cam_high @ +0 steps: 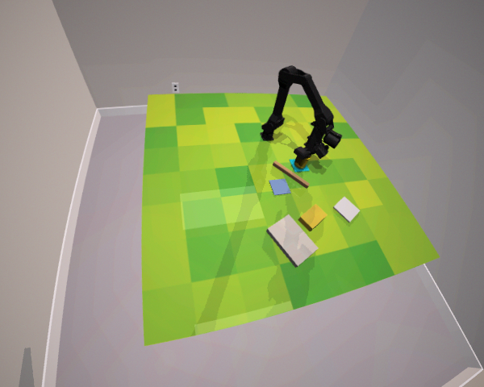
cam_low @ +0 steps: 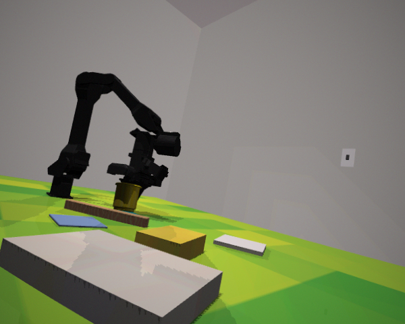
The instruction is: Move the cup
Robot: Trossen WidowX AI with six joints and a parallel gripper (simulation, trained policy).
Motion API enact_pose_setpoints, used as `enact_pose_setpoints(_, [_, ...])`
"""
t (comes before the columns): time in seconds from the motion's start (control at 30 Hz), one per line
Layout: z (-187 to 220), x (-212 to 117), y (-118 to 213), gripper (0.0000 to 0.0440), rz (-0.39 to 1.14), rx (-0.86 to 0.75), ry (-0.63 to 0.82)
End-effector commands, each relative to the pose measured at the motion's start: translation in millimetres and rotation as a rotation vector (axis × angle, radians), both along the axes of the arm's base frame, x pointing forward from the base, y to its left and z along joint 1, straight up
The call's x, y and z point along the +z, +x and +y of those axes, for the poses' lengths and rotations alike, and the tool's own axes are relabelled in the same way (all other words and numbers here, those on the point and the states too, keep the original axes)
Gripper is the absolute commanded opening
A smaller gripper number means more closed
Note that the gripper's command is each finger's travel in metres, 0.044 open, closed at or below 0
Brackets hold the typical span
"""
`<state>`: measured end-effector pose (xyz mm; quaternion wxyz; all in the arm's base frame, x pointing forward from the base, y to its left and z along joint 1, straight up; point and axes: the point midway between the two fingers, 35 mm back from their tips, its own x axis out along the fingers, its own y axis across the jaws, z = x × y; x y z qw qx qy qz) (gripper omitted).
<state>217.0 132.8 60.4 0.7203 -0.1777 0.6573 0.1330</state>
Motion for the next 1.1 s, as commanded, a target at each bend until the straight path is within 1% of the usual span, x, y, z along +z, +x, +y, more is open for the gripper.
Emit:
enact_pose_setpoints(0.0, [-1.9,-3.3,-0.1,0.0059,-0.019,-0.018,0.007])
enact_pose_setpoints(0.1, [-1.7,-3.0,2.0,0.0083,-0.032,-0.028,0.020])
enact_pose_setpoints(0.13, [-1.3,-1.8,3.3,0.0098,-0.038,-0.031,0.028])
enact_pose_setpoints(0.23, [0.9,2.8,8.0,0.0163,-0.062,-0.044,0.056])
enact_pose_setpoints(0.27, [2.0,4.9,8.9,0.0168,-0.069,-0.046,0.068])
enact_pose_setpoints(0.4, [4.7,13.5,12.2,0.0164,-0.101,-0.045,0.106])
enact_pose_setpoints(0.67, [3.7,23.3,9.0,0.0184,-0.127,-0.044,0.150])
enact_pose_setpoints(1.07, [1.8,44.4,1.4,0.0244,-0.163,-0.061,0.218])
